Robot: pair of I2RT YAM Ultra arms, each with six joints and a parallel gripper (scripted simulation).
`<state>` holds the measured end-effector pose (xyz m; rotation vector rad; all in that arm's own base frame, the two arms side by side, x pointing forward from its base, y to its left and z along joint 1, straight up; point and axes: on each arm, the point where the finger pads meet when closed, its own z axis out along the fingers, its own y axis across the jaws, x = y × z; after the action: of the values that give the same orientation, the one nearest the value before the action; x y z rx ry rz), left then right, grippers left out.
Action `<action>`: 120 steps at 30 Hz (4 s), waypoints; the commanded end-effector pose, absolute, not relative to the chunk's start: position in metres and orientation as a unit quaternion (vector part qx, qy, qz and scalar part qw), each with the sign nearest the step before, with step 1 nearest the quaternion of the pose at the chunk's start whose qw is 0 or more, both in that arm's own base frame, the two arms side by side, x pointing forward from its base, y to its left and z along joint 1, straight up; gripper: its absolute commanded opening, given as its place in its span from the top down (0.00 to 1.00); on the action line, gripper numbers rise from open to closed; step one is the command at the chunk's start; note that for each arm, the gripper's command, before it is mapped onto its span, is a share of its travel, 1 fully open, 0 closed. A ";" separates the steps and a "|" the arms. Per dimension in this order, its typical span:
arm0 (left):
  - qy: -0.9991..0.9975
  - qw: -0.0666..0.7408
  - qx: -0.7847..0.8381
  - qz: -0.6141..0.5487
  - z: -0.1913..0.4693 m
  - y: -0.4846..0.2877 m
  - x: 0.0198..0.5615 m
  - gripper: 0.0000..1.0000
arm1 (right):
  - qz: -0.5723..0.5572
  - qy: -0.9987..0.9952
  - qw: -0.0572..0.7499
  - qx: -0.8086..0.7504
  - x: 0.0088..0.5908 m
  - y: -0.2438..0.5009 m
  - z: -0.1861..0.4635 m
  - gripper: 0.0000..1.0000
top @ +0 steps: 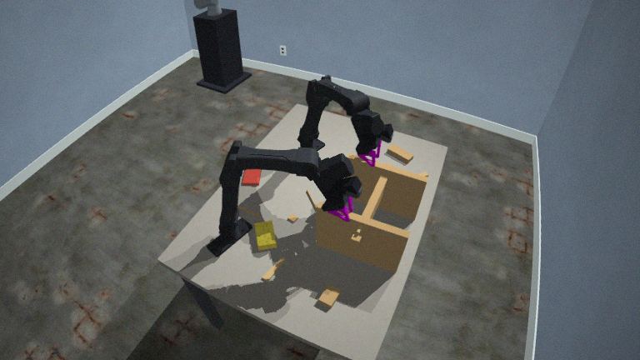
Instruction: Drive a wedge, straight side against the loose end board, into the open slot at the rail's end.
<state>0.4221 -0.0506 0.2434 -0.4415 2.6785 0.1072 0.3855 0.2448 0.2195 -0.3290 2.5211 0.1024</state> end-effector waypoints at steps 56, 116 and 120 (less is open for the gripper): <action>0.955 0.249 -0.156 0.031 0.237 -0.051 0.424 1.00 | 0.124 0.932 0.303 -0.159 0.377 0.298 0.234 1.00; 0.957 0.243 -0.155 0.034 0.297 -0.052 0.429 0.59 | 0.050 0.941 0.315 -0.116 0.385 0.246 0.235 1.00; 0.955 0.252 -0.156 0.031 0.304 -0.052 0.426 0.59 | 0.045 0.943 0.308 -0.117 0.385 0.246 0.230 0.59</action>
<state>0.4308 -0.0524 0.2937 -0.4360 2.6102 0.0759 0.3834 0.2504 0.2204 -0.3254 2.5140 0.1076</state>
